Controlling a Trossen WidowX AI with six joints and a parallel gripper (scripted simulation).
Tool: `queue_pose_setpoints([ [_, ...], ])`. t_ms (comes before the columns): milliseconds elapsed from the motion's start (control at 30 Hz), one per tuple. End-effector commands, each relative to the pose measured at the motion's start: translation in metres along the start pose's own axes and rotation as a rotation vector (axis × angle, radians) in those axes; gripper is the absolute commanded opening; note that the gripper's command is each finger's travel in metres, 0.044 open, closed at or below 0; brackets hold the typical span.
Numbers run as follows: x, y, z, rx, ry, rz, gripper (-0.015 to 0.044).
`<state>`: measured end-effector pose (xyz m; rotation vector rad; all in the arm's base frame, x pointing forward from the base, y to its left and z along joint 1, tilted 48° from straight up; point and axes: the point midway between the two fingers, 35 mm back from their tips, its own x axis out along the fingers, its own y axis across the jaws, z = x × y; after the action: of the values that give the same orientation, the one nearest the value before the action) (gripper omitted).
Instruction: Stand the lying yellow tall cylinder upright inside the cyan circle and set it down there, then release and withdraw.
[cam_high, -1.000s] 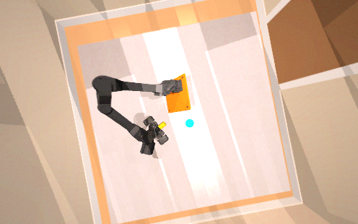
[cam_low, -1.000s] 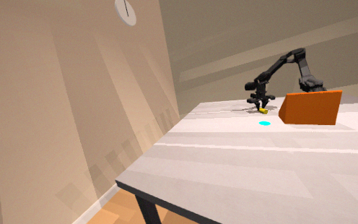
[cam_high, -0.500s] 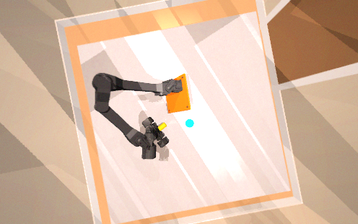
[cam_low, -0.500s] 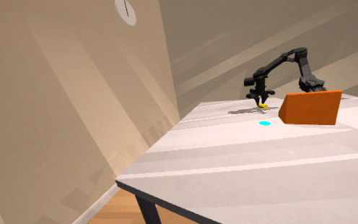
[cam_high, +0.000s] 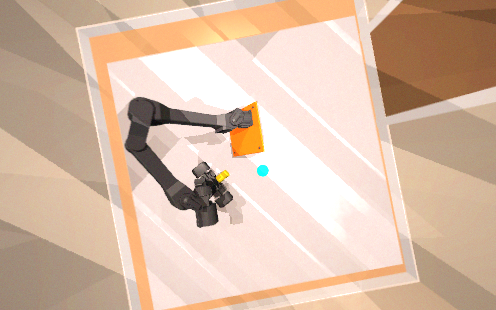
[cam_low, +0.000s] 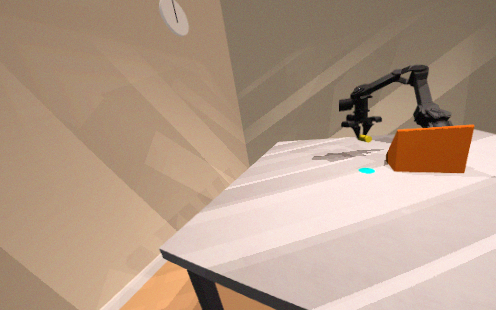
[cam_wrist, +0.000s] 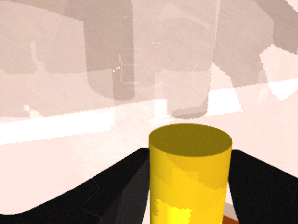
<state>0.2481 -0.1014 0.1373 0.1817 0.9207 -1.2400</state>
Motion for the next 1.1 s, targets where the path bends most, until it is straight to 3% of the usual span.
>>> queue_pose_setpoints([
  [0, -0.015, -0.001, 0.003, 0.012, -0.014, 0.007, 0.0105],
  [233, -0.023, -0.002, 0.002, -0.012, -0.016, 0.007, 0.0105],
  [1067, -0.03, 0.049, -0.046, -0.926, -0.005, 0.037, 0.0105],
])
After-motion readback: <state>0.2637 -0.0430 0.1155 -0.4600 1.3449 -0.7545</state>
